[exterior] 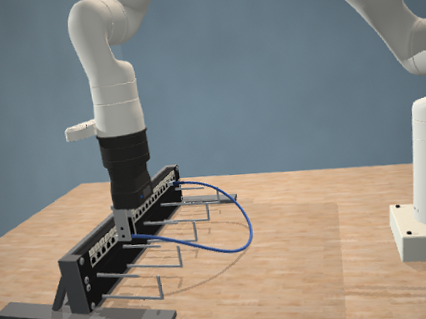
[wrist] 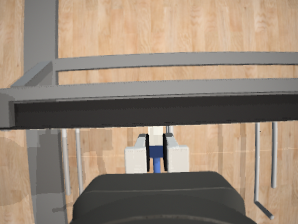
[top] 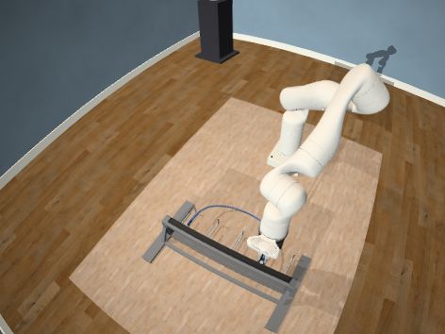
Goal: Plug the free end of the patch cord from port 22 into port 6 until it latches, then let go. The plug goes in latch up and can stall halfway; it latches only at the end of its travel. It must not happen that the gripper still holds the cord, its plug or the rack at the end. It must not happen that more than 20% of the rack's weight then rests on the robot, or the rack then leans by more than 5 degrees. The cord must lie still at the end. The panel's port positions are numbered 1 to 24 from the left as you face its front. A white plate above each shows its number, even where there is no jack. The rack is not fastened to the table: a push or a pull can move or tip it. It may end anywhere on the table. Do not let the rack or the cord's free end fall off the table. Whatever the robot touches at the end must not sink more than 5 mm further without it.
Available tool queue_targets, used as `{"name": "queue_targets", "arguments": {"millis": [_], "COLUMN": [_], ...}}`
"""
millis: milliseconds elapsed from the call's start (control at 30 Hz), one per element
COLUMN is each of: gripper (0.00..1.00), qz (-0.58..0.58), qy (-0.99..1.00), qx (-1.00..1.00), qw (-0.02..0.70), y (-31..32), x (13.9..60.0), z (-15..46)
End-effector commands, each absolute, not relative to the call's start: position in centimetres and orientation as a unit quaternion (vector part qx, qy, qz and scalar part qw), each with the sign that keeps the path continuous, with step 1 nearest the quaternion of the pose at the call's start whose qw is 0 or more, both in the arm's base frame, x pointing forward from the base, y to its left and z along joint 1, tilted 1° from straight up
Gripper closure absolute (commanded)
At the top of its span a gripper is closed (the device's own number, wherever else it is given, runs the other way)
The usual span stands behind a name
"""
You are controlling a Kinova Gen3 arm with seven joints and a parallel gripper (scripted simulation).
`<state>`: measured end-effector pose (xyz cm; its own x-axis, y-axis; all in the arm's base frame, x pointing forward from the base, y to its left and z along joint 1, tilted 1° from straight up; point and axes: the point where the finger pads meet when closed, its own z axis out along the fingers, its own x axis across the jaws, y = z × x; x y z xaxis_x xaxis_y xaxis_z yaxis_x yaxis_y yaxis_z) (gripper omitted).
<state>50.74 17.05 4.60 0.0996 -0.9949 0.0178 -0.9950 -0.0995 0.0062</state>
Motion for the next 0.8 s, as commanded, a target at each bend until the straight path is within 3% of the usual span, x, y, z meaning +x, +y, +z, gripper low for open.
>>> {"name": "queue_targets", "arguments": {"millis": [0, 767], "gripper": [1.0, 1.0], "qz": [0.005, 0.007], "qy": [-0.671, -0.671], "qx": [0.741, 0.741], "qw": [0.007, 0.006], "y": [17.06, 17.08], "x": [50.87, 51.16], "z": [4.73, 4.75]}}
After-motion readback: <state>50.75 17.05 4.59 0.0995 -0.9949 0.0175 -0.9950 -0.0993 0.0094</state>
